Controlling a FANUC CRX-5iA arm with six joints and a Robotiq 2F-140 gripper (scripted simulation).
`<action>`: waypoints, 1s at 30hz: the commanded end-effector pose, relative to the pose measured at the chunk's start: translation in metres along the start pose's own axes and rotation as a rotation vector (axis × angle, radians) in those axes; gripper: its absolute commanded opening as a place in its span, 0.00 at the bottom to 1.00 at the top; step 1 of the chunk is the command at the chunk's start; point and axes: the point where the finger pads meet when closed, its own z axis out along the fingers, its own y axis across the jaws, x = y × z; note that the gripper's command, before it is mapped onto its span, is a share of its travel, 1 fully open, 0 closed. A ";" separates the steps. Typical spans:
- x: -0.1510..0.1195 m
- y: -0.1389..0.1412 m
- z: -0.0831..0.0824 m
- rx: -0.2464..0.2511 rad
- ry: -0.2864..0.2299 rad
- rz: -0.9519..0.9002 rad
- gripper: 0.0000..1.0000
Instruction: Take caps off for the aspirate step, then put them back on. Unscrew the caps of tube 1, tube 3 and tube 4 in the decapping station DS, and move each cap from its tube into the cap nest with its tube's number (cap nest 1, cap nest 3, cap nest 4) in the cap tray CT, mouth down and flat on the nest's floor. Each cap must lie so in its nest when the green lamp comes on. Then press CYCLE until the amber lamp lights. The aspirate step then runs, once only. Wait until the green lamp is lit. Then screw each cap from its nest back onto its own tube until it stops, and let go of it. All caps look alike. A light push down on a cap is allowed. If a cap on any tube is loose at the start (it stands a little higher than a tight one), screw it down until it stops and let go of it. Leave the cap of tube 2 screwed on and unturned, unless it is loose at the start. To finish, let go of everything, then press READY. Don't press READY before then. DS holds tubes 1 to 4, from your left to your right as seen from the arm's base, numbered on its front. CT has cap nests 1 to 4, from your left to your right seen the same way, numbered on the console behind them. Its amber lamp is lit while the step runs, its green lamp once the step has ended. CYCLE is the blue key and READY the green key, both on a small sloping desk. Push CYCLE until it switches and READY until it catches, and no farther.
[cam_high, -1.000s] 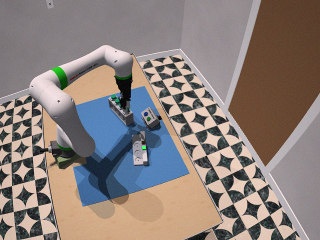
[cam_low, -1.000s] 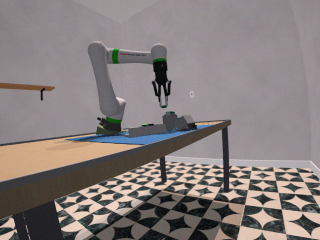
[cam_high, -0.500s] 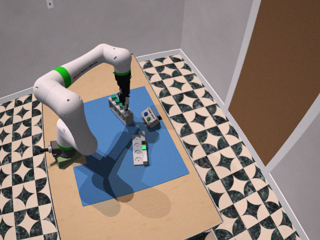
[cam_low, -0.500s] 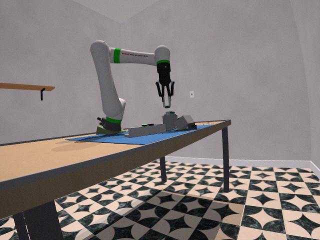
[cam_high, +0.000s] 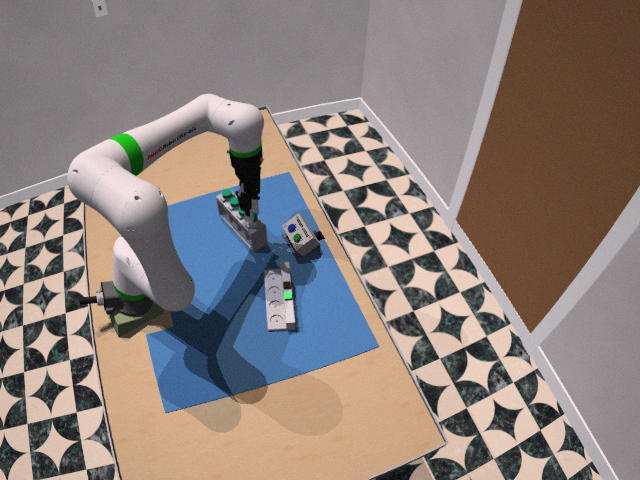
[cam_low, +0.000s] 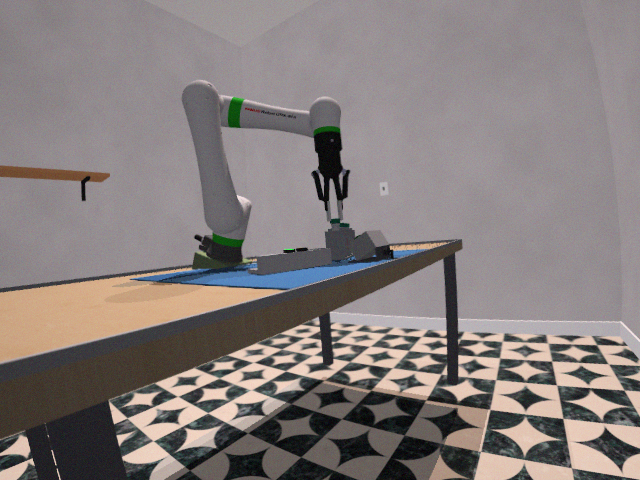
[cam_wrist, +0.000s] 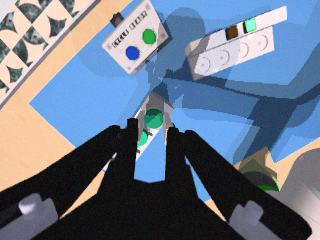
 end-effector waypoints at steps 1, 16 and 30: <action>0.000 0.000 0.000 0.000 0.000 0.000 0.00; 0.000 0.000 0.004 0.000 0.000 0.000 0.00; 0.000 0.000 0.010 0.000 0.000 0.000 0.00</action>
